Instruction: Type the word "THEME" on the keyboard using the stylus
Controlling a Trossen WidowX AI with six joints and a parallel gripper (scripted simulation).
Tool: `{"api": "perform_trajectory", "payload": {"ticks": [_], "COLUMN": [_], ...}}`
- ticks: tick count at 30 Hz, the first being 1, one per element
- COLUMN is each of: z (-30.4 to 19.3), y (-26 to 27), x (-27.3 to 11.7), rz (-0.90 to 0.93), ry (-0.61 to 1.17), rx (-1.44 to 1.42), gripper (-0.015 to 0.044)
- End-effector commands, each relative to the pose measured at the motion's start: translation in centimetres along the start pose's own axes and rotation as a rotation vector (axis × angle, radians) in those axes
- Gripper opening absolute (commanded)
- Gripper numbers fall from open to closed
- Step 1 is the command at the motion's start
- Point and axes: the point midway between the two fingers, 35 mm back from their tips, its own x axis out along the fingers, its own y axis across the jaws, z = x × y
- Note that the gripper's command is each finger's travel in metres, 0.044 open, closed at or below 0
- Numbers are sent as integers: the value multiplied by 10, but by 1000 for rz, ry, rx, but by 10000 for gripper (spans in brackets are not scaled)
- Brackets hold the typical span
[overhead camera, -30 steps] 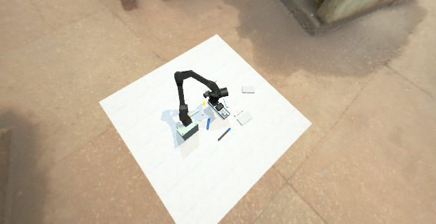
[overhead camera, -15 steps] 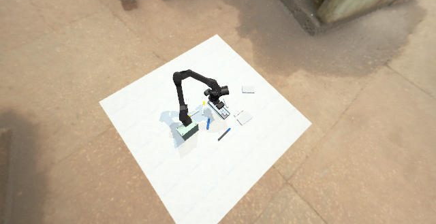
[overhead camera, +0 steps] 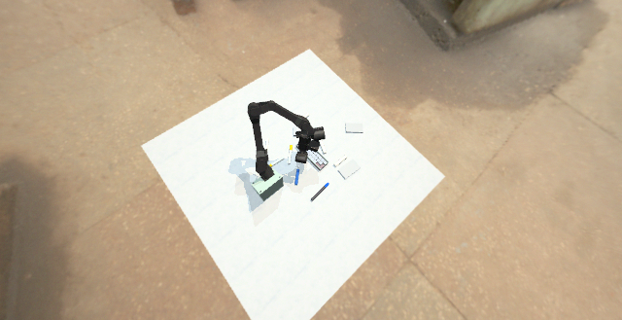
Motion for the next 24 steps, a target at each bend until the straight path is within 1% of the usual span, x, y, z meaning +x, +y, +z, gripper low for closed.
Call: {"api": "perform_trajectory", "payload": {"ticks": [1, 3, 11, 13, 24], "z": [-7, -8, -12, -13, -13], "y": [-37, -46, -70, -71, -69], "x": [21, 24, 32, 32, 32], "rz": [-175, -208, -271, -273, -273], "ry": [-73, -113, -253, -265, -265], "rx": [773, 966, 1444, 1481, 1481], "gripper": [150, 150, 150, 150, 150]}}
